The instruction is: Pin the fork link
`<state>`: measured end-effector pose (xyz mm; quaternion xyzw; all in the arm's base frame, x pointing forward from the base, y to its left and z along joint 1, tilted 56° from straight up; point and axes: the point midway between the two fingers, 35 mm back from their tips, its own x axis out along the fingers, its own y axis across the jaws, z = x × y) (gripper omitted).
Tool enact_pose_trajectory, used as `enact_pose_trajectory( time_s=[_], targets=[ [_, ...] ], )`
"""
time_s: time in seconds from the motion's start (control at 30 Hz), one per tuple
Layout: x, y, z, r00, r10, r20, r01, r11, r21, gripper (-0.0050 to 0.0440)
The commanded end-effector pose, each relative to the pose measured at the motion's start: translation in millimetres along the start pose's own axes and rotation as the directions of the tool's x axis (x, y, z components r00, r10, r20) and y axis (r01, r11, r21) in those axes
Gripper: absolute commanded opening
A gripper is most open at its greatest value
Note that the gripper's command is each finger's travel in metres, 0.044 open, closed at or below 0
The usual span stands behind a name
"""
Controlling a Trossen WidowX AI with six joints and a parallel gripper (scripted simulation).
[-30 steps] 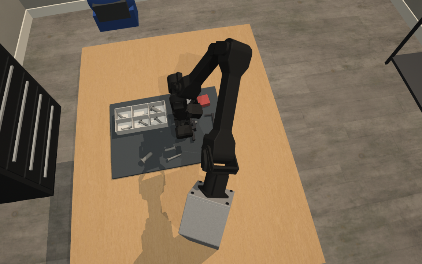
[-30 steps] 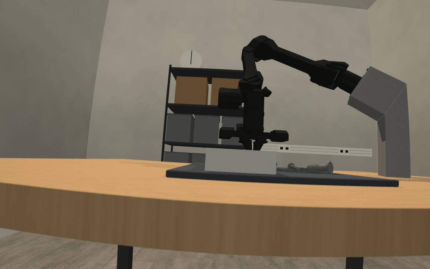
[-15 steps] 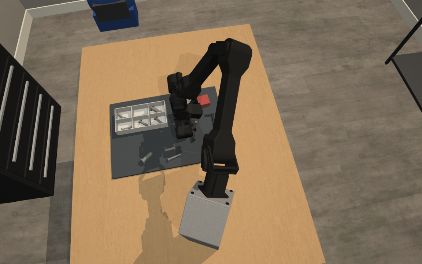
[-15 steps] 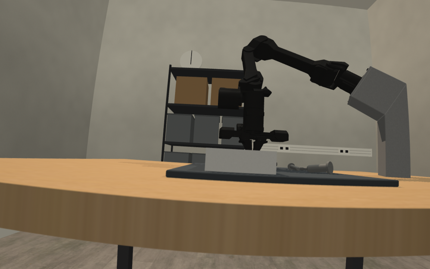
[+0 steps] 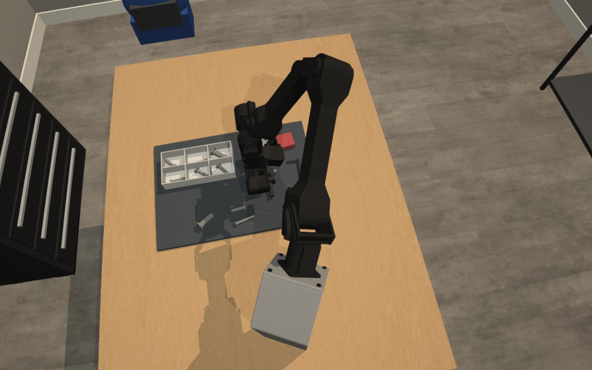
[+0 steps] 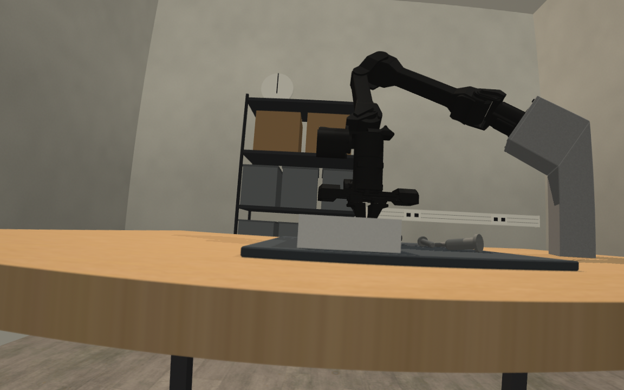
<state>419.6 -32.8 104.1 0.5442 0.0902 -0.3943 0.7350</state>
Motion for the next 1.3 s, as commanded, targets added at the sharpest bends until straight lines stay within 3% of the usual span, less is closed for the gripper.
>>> enact_pose_trajectory(
  time_s=[0.0,1.27],
  targets=[
    [-0.6,2.2,-1.7,1.000,0.006,0.000,-0.006,1.000,0.004,-0.0050],
    [-3.5,4.4,5.7,1.000,0.014,0.001,-0.014,1.000,0.009,-0.0050]
  ],
)
